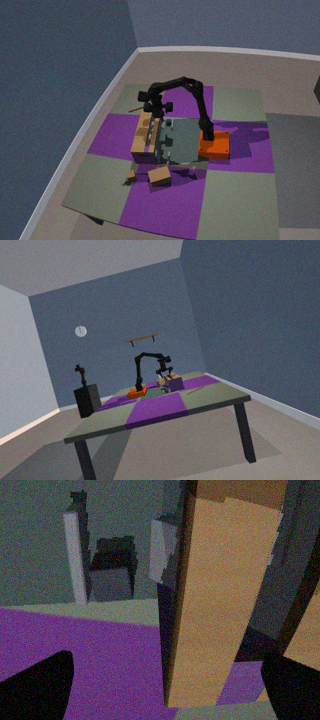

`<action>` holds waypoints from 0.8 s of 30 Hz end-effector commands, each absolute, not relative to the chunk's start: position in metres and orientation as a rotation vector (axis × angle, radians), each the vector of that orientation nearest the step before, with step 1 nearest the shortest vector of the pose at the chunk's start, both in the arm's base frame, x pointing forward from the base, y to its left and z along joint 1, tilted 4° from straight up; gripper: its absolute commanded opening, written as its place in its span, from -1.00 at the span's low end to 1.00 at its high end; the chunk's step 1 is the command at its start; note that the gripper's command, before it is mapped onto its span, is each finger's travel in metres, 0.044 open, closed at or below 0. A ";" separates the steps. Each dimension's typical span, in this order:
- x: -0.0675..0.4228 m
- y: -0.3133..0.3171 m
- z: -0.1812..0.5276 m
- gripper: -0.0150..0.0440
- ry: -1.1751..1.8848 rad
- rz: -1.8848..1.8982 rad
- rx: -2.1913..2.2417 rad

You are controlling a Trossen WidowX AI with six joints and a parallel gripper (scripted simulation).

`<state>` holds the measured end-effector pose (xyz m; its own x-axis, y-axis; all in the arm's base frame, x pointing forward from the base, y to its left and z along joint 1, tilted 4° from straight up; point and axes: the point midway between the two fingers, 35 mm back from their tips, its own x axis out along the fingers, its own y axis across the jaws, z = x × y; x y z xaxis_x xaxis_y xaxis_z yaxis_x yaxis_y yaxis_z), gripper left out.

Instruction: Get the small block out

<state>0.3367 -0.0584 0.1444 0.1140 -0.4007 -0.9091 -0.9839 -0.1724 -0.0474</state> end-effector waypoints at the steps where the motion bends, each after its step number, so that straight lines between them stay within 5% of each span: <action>1: 0.337 -0.076 0.156 0.60 1.349 0.924 -1.617; 3: 0.336 -0.080 0.158 0.47 1.366 0.805 -1.495; 24: 0.324 -0.097 0.155 0.47 1.264 -0.360 0.125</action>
